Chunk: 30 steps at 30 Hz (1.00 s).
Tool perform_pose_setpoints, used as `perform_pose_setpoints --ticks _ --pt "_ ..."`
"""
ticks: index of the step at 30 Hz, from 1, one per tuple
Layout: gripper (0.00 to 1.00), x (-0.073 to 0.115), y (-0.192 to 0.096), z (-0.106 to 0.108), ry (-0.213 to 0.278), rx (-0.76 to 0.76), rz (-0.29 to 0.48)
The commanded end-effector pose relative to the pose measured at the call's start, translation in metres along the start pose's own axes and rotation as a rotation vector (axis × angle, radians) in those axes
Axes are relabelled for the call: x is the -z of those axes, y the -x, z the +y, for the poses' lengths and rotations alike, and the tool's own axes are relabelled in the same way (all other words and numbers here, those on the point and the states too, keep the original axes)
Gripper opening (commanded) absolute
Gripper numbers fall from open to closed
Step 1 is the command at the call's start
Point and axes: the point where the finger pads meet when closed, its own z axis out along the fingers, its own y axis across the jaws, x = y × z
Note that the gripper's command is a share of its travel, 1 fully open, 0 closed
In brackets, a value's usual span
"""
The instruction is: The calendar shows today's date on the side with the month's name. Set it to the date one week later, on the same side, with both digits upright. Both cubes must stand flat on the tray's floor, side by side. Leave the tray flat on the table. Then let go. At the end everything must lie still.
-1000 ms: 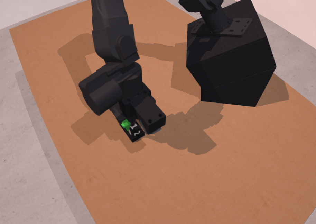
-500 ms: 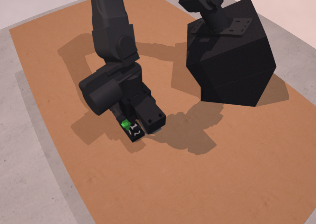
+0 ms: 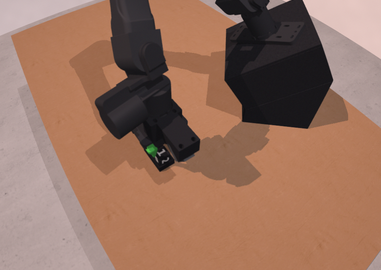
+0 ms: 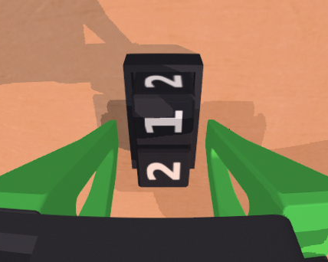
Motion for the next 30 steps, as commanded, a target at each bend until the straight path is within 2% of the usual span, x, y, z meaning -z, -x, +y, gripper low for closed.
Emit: perform_pose_setpoints --ticks 1,15,20,26,27,28,30 --pt "0.45 0.007 0.010 -0.009 -0.018 0.005 -0.023" --pt "0.45 0.006 0.010 -0.009 -0.018 0.005 -0.023" --pt "0.45 0.003 0.011 -0.013 -0.034 0.004 -0.026" --pt "0.45 -0.008 0.006 -0.006 -0.013 0.002 -0.016" --pt "0.45 0.000 0.005 -0.014 -0.042 -0.009 -0.023" --pt "0.45 -0.009 0.006 -0.007 -0.018 0.001 -0.017" --pt "0.45 -0.015 0.005 -0.005 -0.009 0.001 -0.014"
